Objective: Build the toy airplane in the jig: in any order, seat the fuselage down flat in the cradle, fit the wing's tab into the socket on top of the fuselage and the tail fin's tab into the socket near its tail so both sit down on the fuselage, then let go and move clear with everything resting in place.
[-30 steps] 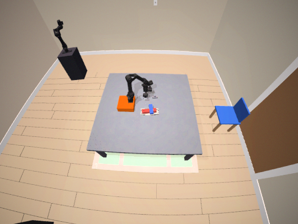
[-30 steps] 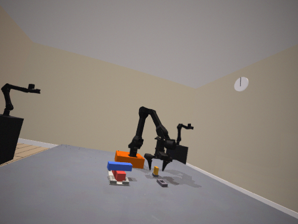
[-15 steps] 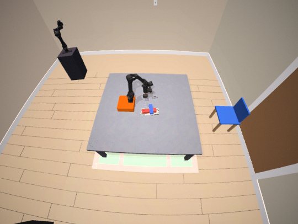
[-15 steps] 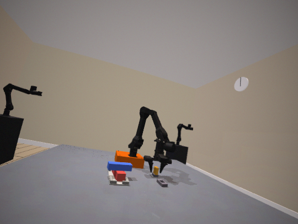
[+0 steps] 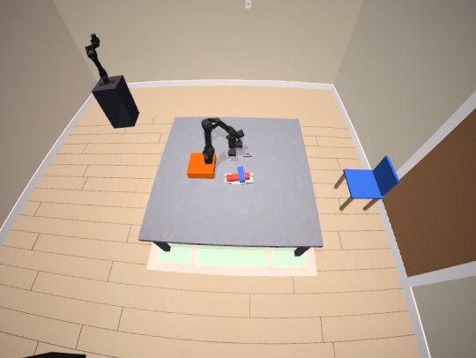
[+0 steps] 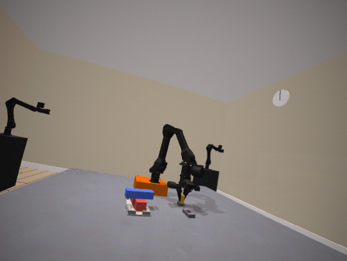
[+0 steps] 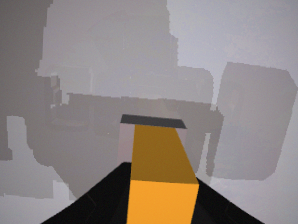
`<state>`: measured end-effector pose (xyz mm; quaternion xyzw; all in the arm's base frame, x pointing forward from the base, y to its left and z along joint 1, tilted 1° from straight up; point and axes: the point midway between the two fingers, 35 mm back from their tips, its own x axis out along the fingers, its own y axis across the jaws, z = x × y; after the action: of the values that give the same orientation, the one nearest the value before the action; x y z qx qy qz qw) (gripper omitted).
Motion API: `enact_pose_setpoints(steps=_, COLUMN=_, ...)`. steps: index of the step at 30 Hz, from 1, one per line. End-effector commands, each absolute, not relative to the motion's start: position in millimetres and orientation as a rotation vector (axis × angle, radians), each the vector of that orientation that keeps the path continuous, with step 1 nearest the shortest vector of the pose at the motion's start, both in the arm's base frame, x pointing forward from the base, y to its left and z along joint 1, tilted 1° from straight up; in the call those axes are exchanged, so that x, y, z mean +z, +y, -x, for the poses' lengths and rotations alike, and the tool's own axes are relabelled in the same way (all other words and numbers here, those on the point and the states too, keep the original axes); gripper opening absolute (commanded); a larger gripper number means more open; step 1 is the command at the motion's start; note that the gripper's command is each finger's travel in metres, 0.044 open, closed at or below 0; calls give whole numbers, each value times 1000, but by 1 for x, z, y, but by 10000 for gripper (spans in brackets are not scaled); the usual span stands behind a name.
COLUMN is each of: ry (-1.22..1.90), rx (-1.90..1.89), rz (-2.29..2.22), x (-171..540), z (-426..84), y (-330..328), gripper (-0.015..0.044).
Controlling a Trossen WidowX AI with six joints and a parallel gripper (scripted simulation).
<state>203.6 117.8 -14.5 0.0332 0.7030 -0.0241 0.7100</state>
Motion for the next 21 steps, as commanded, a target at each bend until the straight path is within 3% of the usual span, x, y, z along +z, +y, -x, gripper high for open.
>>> enact_pose_setpoints(steps=1, ry=1563, rx=-54, rz=-78, x=-15, z=-203, y=118, gripper=0)
enact_pose_setpoints(steps=21, ry=1565, rx=-55, rz=-73, x=32, z=-211, y=122, gripper=0)
